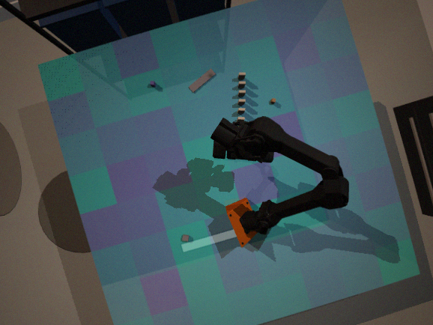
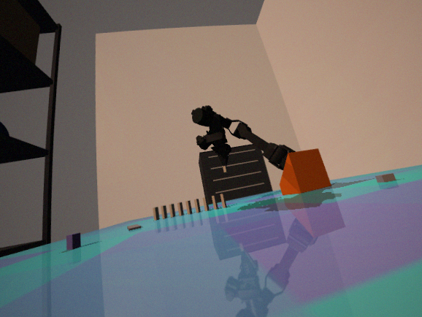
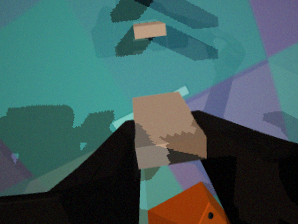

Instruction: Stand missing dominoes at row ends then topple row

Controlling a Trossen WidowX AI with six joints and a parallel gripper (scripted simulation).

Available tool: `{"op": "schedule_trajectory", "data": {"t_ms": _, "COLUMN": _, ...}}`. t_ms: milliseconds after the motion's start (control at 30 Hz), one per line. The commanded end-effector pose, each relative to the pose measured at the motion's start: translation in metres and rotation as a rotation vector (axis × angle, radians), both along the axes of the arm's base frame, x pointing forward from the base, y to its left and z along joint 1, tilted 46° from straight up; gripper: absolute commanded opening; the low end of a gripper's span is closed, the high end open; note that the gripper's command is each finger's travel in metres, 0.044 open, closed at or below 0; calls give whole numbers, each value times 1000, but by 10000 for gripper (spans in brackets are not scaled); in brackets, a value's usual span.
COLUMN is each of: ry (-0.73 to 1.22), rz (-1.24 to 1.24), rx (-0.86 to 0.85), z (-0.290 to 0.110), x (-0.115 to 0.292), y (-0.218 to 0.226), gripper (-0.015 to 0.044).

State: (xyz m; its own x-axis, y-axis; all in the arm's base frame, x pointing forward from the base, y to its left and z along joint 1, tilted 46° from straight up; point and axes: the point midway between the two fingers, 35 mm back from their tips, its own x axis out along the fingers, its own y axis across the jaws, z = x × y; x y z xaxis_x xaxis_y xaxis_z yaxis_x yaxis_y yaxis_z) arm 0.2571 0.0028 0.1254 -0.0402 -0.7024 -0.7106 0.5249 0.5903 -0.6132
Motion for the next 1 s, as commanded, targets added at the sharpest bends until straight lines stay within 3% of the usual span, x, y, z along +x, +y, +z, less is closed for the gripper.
{"op": "schedule_trajectory", "data": {"t_ms": 0, "ry": 12, "rz": -1, "rx": -3, "z": -15, "x": -1, "y": -16, "gripper": 107}}
{"op": "schedule_trajectory", "data": {"t_ms": 667, "ry": 10, "rz": -3, "rx": -14, "z": -76, "x": -11, "y": -82, "gripper": 107}}
{"op": "schedule_trajectory", "data": {"t_ms": 967, "ry": 11, "rz": -4, "rx": -17, "z": -80, "x": -13, "y": -87, "gripper": 107}}
